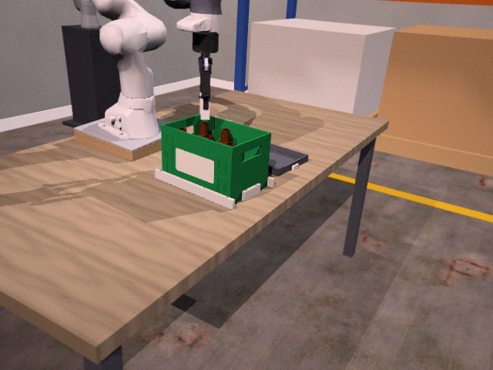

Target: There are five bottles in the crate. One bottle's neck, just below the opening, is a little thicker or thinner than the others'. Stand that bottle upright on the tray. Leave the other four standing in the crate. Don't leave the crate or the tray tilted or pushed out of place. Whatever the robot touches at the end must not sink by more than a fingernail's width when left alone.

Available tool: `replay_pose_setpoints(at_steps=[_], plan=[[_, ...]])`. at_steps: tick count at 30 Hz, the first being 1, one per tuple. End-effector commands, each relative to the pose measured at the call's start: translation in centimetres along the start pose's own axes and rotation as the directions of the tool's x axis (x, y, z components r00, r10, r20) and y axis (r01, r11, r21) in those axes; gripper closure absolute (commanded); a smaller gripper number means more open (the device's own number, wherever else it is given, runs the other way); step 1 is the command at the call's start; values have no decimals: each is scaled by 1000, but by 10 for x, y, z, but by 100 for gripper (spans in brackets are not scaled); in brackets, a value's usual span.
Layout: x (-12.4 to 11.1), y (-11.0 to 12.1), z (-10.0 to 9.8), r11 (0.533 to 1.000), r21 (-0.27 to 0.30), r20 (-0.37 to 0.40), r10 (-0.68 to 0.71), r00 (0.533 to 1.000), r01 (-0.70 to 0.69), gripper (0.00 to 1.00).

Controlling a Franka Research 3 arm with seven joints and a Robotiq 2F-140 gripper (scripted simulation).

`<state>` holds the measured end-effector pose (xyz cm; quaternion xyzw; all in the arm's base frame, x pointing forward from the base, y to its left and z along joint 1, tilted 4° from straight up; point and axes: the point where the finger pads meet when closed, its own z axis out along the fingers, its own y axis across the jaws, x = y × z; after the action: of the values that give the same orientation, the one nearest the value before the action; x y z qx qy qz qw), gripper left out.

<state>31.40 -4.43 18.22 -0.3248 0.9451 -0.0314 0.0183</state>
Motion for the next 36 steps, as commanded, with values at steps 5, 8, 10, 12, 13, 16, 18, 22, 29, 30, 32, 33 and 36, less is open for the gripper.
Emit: replay_pose_setpoints(at_steps=[5,8,10,12,13,16,18,22,29,30,32,33,36], plan=[[1,-1,1,1000,3,-1,-2,1000,2,56],[1,-1,1,1000,3,-1,-2,1000,2,56],[1,-1,1,1000,3,-1,-2,1000,2,56],[1,-1,1,1000,3,-1,-2,1000,2,56],[1,-1,1,1000,3,-1,-2,1000,2,56],[1,-1,2,1000,3,-1,-2,1000,2,56],[1,-1,2,1000,3,-1,-2,1000,2,56],[1,-1,4,1000,3,-1,-2,1000,2,56],[1,-1,8,1000,3,-1,-2,1000,2,56],[1,-1,9,1000,3,-1,-2,1000,2,56],[1,-1,11,1000,3,-1,-2,1000,2,56],[1,-1,13,1000,3,-1,-2,1000,2,56],[1,-1,16,1000,3,-1,-2,1000,2,56]])
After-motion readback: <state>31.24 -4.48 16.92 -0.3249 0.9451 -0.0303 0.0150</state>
